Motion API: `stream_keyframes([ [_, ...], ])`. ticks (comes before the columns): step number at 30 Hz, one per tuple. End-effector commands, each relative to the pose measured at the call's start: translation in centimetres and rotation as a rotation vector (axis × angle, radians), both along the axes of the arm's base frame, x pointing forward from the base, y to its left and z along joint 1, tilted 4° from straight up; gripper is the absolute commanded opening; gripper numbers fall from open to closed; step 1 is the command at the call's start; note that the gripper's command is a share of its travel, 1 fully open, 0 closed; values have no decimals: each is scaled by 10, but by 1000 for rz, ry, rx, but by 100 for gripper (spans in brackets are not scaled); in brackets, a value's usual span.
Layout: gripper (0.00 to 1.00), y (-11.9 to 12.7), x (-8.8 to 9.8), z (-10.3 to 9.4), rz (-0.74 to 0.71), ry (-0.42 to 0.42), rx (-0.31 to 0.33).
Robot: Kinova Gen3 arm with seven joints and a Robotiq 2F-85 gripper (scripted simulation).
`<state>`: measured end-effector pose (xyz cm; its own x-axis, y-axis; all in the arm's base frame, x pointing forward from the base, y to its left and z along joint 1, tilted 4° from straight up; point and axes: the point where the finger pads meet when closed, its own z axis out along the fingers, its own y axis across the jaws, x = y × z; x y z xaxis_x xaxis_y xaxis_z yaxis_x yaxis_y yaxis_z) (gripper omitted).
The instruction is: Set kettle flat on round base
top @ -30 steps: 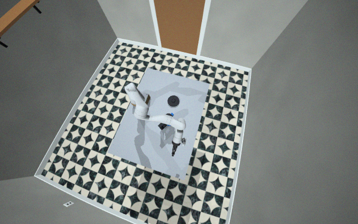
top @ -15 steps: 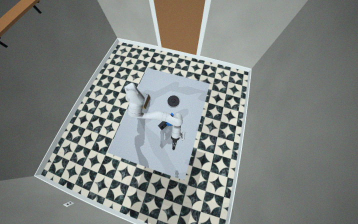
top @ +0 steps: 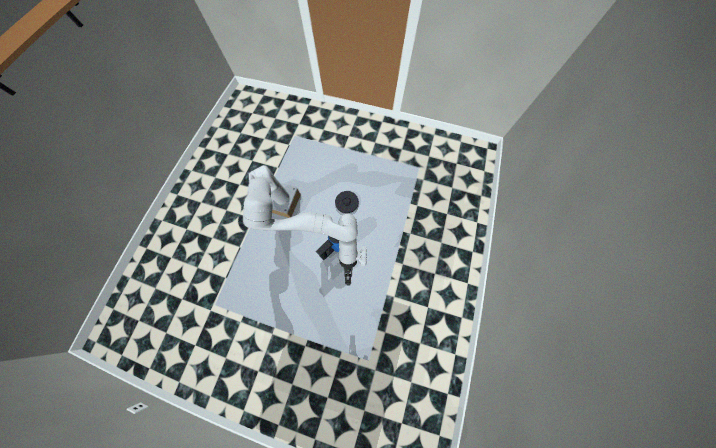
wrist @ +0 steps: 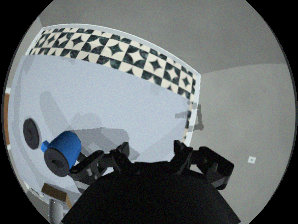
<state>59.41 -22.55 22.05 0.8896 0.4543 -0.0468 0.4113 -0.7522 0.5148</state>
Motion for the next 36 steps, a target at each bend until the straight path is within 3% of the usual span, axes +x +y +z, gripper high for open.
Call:
stream_keyframes([
  [1,80,6,-8,11,19,-3,12],
  [12,80,61,-41,23,145,40,104],
  [14,80,61,-41,23,145,40,104],
  [29,80,130,-95,37,313,101,195],
  [36,80,151,-115,39,364,123,218],
])
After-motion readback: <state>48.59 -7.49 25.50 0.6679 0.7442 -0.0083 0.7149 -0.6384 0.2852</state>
